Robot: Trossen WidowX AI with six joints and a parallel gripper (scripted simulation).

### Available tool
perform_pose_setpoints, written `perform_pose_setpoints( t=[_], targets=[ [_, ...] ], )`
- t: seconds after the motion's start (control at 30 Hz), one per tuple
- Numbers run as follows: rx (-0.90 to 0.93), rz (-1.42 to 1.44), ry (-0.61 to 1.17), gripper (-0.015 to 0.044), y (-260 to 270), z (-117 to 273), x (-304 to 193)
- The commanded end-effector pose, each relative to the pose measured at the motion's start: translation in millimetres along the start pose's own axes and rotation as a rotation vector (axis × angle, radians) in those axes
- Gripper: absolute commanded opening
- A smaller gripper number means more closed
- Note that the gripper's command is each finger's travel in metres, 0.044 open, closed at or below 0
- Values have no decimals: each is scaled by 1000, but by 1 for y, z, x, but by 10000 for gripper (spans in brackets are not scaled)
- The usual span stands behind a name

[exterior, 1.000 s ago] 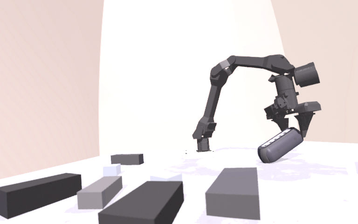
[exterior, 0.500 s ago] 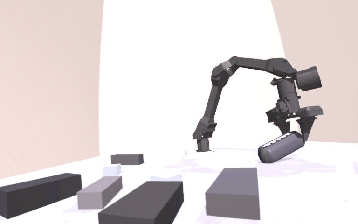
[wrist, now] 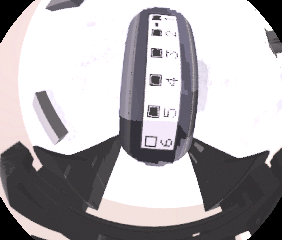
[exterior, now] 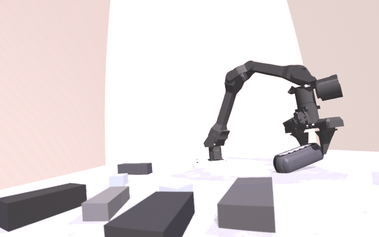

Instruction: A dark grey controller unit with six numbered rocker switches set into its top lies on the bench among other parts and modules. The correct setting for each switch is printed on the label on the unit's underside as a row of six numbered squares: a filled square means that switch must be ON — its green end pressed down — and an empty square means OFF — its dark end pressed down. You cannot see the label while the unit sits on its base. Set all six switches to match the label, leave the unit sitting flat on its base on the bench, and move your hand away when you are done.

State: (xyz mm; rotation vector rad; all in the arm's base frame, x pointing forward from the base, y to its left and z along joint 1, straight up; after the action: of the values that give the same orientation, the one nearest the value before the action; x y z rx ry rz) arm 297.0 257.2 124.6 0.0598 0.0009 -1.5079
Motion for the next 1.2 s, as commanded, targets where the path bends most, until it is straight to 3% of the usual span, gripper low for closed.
perform_pose_setpoints(
  t=[0.0, 1.1, 1.17],
  targets=[
    [-10, -9, -18, 338, -1, -7, 3],
    [-6, -4, -9, 338, -1, -23, -2],
    [-4, -1, -5, 390, -1, -23, -3]
  ],
)
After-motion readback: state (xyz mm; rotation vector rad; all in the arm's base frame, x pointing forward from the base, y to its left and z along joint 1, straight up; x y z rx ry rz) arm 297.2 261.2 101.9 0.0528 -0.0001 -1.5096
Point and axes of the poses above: the point midway between the two fingers, 35 mm back from their tips, its own z axis back along the fingers, its own y axis across the jaws, x = y × z, the point moved 6 cm from there along z, back along the fingers, and after that the axes turned 1 degree about -z, right-handed, at the moved point
